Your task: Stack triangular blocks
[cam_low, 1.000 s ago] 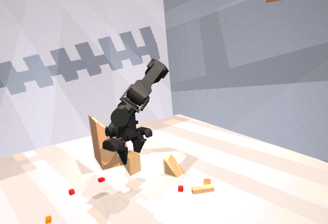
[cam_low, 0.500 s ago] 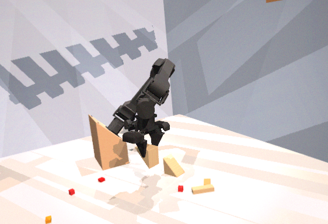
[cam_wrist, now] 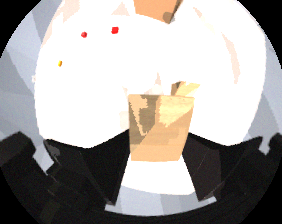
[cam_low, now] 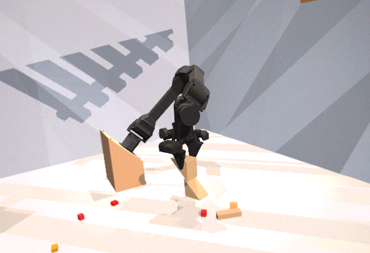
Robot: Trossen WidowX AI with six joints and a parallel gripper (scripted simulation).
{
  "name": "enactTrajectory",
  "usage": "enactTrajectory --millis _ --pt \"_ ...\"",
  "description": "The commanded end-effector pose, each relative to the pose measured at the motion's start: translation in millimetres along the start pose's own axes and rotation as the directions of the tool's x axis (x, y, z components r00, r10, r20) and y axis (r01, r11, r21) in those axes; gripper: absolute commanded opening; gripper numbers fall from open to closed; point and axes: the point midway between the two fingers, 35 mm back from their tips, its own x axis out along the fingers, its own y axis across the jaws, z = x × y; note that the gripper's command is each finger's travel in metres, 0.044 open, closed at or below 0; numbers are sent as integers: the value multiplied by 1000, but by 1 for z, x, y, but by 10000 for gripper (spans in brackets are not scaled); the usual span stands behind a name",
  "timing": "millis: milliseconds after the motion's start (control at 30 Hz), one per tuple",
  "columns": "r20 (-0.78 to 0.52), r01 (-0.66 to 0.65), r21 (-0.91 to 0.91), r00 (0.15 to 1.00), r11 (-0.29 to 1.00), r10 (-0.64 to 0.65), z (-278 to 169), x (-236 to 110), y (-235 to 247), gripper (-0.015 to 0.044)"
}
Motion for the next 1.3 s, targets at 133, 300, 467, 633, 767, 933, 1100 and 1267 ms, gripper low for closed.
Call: enactTrajectory --millis 133,300,467,633,767,933,1100,1267 --pt "-7 8 1 1000 1000 -8 -11 -8 -31 0" --pt "-10 15 7 1000 1000 -15 -17 -12 -51 0" --pt "-14 24 18 1000 1000 -24 -22 -17 -72 0" --pt "-16 29 24 999 999 -29 -24 -19 -81 0" --pt "-15 28 24 999 999 -28 -21 -7 -81 0" --pt "-15 28 24 1000 999 -28 -15 11 -82 0" --pt "-16 29 24 999 999 -28 -8 29 -83 0" --pt "-16 31 24 999 999 -30 0 46 -84 0"
